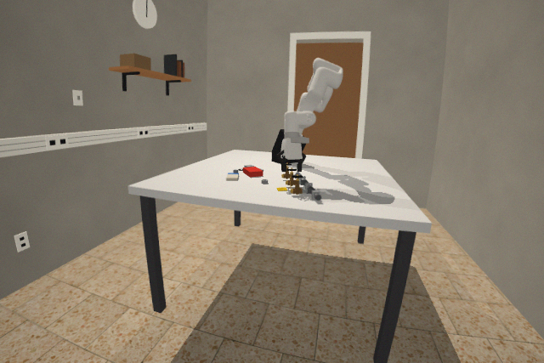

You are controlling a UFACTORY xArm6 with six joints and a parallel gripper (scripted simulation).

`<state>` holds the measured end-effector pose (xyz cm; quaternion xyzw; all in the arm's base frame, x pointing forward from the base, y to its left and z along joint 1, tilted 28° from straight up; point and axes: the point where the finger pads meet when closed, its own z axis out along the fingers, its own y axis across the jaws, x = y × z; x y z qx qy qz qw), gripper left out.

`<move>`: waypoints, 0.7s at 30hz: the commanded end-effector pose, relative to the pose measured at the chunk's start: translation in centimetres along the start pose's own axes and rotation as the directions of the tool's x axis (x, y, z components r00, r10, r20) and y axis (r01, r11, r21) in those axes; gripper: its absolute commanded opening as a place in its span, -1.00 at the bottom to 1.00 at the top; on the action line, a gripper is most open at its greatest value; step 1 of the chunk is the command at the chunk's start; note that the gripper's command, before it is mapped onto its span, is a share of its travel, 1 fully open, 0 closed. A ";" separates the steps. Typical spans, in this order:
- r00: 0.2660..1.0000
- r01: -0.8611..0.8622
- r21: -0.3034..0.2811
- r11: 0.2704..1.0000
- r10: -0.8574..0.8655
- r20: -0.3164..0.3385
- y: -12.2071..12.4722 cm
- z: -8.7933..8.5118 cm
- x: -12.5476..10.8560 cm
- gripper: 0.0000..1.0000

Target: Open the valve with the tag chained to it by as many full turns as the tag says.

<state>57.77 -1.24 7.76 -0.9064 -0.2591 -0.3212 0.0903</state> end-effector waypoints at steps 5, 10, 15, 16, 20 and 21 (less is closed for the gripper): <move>0.878 -0.479 -0.007 0.878 0.479 0.012 0.1 -0.1 0.2 1.00; 0.716 -0.698 -0.008 0.716 0.698 -0.007 0.1 -0.1 0.2 1.00; 0.537 -0.844 -0.005 0.537 0.843 -0.017 0.1 -0.1 0.2 1.00; 0.507 -0.862 -0.003 0.507 0.862 -0.021 0.1 -0.1 0.2 1.00; 0.311 -0.950 0.005 0.312 0.950 -0.031 0.1 -0.1 0.2 1.00; 0.259 -0.966 0.007 0.260 0.965 -0.033 0.1 -0.1 0.2 1.00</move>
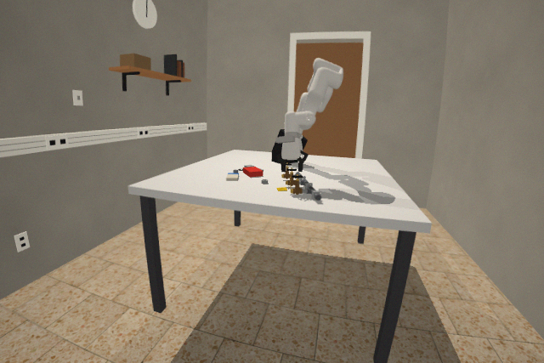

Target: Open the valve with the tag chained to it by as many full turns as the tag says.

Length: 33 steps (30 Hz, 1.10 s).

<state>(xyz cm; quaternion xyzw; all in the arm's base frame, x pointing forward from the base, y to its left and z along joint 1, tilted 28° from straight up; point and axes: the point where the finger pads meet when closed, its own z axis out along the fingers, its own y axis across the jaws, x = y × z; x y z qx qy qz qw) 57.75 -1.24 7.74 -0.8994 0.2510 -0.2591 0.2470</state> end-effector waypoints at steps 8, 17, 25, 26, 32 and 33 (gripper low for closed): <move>0.855 -0.518 -0.031 0.855 0.519 0.001 -0.1 -0.1 0.2 1.00; 0.495 -0.868 -0.060 0.494 0.869 -0.011 -0.1 -0.1 0.2 1.00; 0.380 -0.921 -0.098 0.378 0.925 -0.012 -0.1 -0.1 0.2 1.00; 0.380 -0.921 -0.098 0.378 0.925 -0.012 -0.1 -0.1 0.2 1.00; 0.380 -0.921 -0.098 0.378 0.925 -0.012 -0.1 -0.1 0.2 1.00; 0.380 -0.921 -0.098 0.378 0.925 -0.012 -0.1 -0.1 0.2 1.00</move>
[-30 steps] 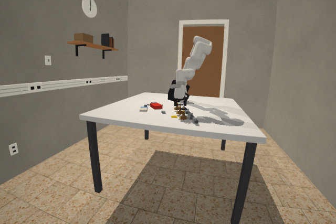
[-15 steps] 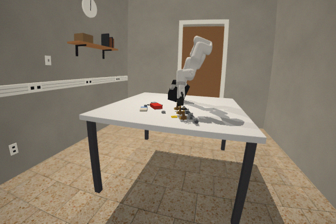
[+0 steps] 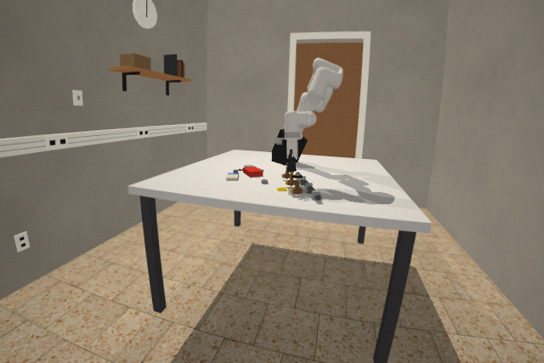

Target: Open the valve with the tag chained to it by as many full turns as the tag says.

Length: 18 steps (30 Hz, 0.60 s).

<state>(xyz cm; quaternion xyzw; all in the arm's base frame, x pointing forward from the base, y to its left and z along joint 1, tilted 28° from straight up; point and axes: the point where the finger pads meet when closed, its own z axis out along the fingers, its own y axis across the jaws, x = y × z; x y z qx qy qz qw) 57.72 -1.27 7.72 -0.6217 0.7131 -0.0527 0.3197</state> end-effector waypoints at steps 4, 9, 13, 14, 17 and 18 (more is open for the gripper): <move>1.000 -0.003 -0.016 1.000 0.003 0.000 -0.2 -0.1 -0.1 -1.00; 1.000 -0.003 -0.016 1.000 0.003 0.000 -0.2 -0.1 -0.1 -1.00; 1.000 -0.003 -0.016 1.000 0.003 0.000 -0.2 -0.1 -0.1 -1.00; 1.000 -0.003 -0.016 1.000 0.003 0.000 -0.2 -0.1 -0.1 -1.00; 1.000 -0.003 -0.016 1.000 0.003 0.000 -0.2 -0.1 -0.1 -1.00; 1.000 -0.003 -0.016 1.000 0.003 0.000 -0.2 -0.1 -0.1 -1.00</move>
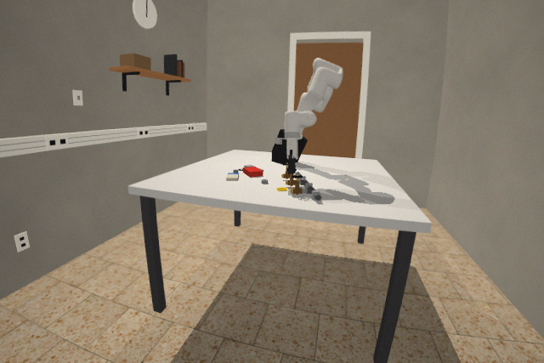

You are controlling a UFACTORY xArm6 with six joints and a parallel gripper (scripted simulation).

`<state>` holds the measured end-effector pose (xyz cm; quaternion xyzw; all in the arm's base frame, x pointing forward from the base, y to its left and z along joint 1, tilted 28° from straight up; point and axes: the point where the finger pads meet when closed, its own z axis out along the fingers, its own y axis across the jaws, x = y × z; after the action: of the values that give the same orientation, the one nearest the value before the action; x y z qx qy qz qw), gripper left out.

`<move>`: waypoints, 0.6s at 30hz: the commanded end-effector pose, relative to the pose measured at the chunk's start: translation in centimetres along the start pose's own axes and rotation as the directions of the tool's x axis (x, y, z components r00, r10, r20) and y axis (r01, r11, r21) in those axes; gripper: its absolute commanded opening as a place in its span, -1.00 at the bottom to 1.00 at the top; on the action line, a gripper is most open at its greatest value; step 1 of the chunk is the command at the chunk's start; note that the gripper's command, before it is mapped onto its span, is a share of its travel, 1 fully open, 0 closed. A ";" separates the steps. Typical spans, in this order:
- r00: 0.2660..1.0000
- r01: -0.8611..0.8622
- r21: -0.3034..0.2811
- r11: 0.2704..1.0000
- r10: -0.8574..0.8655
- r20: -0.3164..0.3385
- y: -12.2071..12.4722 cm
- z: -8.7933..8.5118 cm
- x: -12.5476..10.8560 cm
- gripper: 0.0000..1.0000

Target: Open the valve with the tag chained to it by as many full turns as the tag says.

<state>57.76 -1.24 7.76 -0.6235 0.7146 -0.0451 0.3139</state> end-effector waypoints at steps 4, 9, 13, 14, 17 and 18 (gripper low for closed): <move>1.000 0.001 0.004 1.000 -0.001 0.000 -0.2 -0.1 0.0 -1.00; 1.000 0.001 0.004 1.000 -0.001 0.000 -0.2 -0.1 0.0 -1.00; 1.000 0.002 0.004 1.000 -0.002 0.000 -0.2 -0.1 0.0 -1.00; 1.000 0.004 0.004 1.000 -0.004 0.000 -0.2 -0.1 0.0 -1.00; 1.000 0.018 0.004 1.000 -0.018 0.000 -0.2 -0.1 0.0 -1.00; 1.000 0.025 0.004 1.000 -0.025 0.000 -0.2 -0.1 0.0 -1.00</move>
<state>57.76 -1.24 7.76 -0.6266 0.7119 -0.0465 0.3137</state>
